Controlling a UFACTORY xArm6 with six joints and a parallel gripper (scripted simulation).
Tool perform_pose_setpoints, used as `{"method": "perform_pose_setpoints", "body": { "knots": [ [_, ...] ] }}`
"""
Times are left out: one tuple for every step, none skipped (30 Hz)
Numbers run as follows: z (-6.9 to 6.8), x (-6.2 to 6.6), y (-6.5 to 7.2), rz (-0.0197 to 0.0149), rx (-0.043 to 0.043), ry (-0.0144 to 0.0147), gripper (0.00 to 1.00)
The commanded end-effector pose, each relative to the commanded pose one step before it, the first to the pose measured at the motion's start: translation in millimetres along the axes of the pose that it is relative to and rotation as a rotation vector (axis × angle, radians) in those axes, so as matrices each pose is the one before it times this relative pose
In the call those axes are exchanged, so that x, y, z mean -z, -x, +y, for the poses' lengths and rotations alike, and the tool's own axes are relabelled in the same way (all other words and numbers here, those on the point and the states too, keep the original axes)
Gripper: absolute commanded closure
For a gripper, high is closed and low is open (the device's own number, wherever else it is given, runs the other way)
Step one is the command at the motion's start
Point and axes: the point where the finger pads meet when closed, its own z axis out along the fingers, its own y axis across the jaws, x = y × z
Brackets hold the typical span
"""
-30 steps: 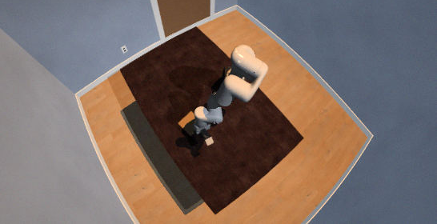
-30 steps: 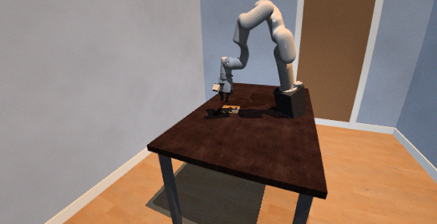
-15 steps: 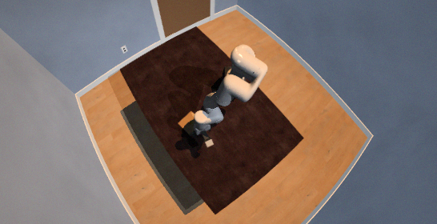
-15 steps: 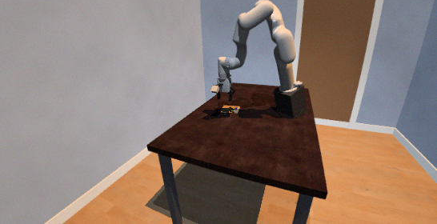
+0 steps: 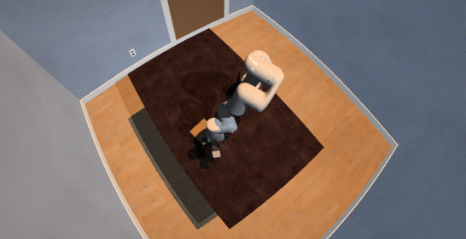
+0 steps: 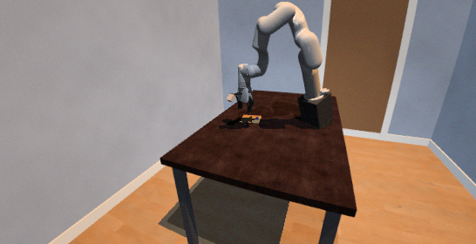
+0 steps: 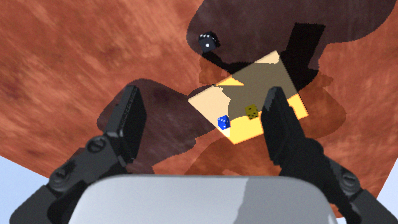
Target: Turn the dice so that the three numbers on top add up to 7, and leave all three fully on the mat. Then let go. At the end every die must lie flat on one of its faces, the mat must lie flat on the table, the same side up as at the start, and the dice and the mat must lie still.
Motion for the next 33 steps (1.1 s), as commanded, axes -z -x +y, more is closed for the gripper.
{"method": "perform_pose_setpoints", "body": {
  "knots": [
    [1.74,-5.63,0.39,-0.0054,-0.17389,0.00509,0.0],
    [0.08,-0.49,0.14,0.00005,-0.01264,-0.00004,0.0],
    [0.35,-2.09,0.61,0.00017,-0.05429,-0.00014,0.0],
    [0.0,0.0,0.0,0.0,0.0,0.0,0.0],
    [0.0,0.0,0.0,0.0,0.0,0.0,0.0],
    [0.38,-2.1,0.63,0.00008,-0.0543,-0.00006,0.0],
    [0.55,-2.76,0.86,-0.00001,-0.07129,0.00005,0.0],
    [0.21,-0.93,0.29,-0.00003,-0.02393,0.00005,0.0],
    [0.12,-0.52,0.16,-0.00002,-0.01342,0.00004,0.0],
    [0.46,-1.91,0.61,-0.00011,-0.04927,0.00019,0.0],
    [0.36,-1.39,0.44,-0.0001,-0.03577,0.00019,0.0],
    [0.21,-0.78,0.25,-0.00007,-0.02007,0.00012,0.0],
    [0.52,-1.85,0.6,-0.00018,-0.04755,0.00035,0.0],
    [0.41,-1.35,0.44,-0.00015,-0.03481,0.00031,0.0],
    [0.19,-0.61,0.2,-0.00007,-0.01582,0.00016,0.0],
    [0.66,-2.04,0.67,-0.00025,-0.05237,0.00059,0.0],
    [0.46,-1.33,0.43,-0.00017,-0.03416,0.00044,0.0],
    [0.02,-0.07,0.02,-0.00001,-0.00168,0.00002,0.0],
    [0.94,-2.58,0.84,-0.00034,-0.06627,0.00099,0.0],
    [0.14,-0.37,0.12,-0.00005,-0.00947,0.00016,0.0],
    [0.0,0.0,0.0,0.0,0.0,0.0,0.0],
    [0.0,0.0,0.0,0.0,0.0,0.0,0.0],
    [0.95,-2.39,0.77,-0.0003,-0.06148,0.0011,0.0],
    [0.77,-1.81,0.56,-0.00021,-0.04633,0.00093,0.0],
    [0.54,-1.22,0.37,-0.00013,-0.03138,0.00068,0.0],
    [0.32,-0.7,0.21,-0.00007,-0.01787,0.00041,0.0],
    [0.13,-0.28,0.08,-0.00003,-0.00725,0.00017,0.0],
    [0.02,-0.04,0.01,0.0,-0.00112,0.00003,0.0],
    [0.0,0.0,0.0,0.0,0.0,0.0,0.69],
    [0.0,0.0,0.0,0.0,0.0,0.0,0.69],
    [0.0,0.0,0.0,0.0,0.0,0.0,0.69],
    [0.0,0.0,0.0,0.0,0.0,0.0,0.69],
    [0.0,0.0,0.0,0.0,0.0,0.0,0.69]
  ]
}}
